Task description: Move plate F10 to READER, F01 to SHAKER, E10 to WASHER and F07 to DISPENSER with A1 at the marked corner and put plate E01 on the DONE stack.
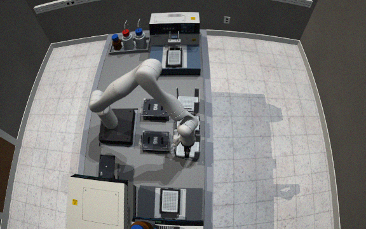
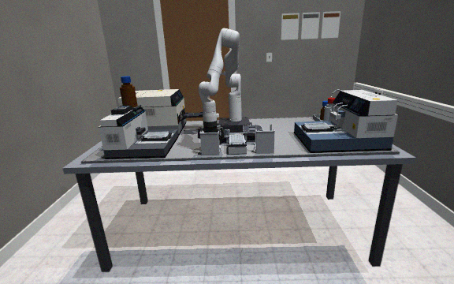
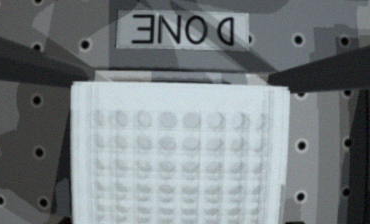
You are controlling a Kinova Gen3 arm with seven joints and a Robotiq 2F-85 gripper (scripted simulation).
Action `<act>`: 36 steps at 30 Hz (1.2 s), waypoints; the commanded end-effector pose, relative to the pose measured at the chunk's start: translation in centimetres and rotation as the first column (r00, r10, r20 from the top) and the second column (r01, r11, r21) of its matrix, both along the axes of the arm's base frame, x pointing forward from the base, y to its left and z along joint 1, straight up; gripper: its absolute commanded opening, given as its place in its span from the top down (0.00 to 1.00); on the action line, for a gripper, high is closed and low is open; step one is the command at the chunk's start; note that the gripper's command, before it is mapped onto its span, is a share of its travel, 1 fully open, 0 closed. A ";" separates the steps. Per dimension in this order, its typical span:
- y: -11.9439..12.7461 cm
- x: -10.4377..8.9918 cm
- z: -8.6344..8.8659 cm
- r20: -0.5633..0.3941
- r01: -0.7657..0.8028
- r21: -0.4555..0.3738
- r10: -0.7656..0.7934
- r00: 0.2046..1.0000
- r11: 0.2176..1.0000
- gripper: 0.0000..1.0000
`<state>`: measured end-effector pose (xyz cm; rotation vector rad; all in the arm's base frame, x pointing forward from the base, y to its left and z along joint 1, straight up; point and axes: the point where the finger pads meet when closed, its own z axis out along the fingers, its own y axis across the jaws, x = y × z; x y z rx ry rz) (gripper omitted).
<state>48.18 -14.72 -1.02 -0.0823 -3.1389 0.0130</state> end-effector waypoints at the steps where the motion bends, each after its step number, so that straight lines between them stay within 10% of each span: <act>1: 0.0 0.0 0.1 0.001 0.001 0.000 -0.001 1.000 1.000 0.00; 36: 0.0 0.1 3.0 -0.001 0.002 -0.003 -0.002 1.000 1.000 0.00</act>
